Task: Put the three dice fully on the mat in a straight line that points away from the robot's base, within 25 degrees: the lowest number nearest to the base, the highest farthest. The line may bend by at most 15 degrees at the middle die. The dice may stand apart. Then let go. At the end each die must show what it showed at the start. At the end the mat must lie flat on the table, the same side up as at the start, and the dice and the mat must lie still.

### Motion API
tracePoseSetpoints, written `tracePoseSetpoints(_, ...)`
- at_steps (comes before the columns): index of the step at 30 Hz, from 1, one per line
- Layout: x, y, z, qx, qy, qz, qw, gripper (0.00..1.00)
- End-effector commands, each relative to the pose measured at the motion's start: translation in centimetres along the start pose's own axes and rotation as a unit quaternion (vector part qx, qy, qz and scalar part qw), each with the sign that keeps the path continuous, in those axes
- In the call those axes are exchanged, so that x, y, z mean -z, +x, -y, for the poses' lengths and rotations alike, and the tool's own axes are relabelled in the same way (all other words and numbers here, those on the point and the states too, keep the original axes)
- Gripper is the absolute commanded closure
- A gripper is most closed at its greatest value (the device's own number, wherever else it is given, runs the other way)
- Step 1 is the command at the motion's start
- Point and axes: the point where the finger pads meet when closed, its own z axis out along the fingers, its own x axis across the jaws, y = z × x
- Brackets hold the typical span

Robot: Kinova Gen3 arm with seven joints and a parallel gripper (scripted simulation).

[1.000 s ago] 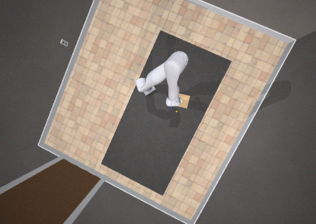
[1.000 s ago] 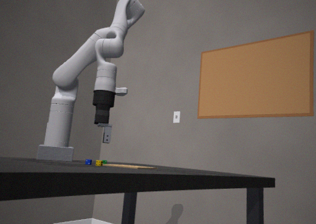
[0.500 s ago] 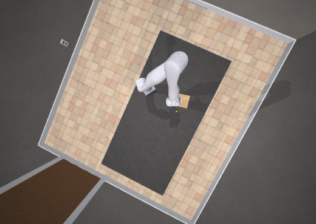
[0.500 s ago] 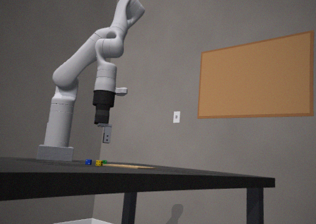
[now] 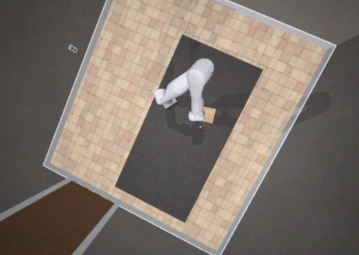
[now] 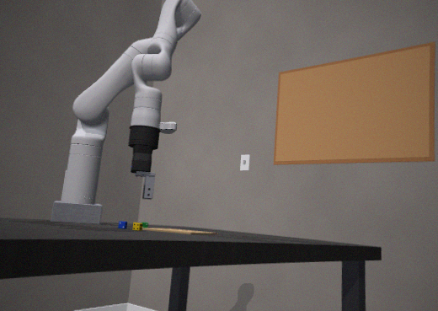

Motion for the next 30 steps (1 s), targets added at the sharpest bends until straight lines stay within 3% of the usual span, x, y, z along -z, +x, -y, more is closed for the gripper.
tracePoseSetpoints(1,-0.3,0.0,-0.3,-0.002,-0.003,-0.001,1.0,0.36)
tracePoseSetpoints(30,-3.8,0.0,-0.1,-0.002,-0.003,-0.001,1.0,0.36)
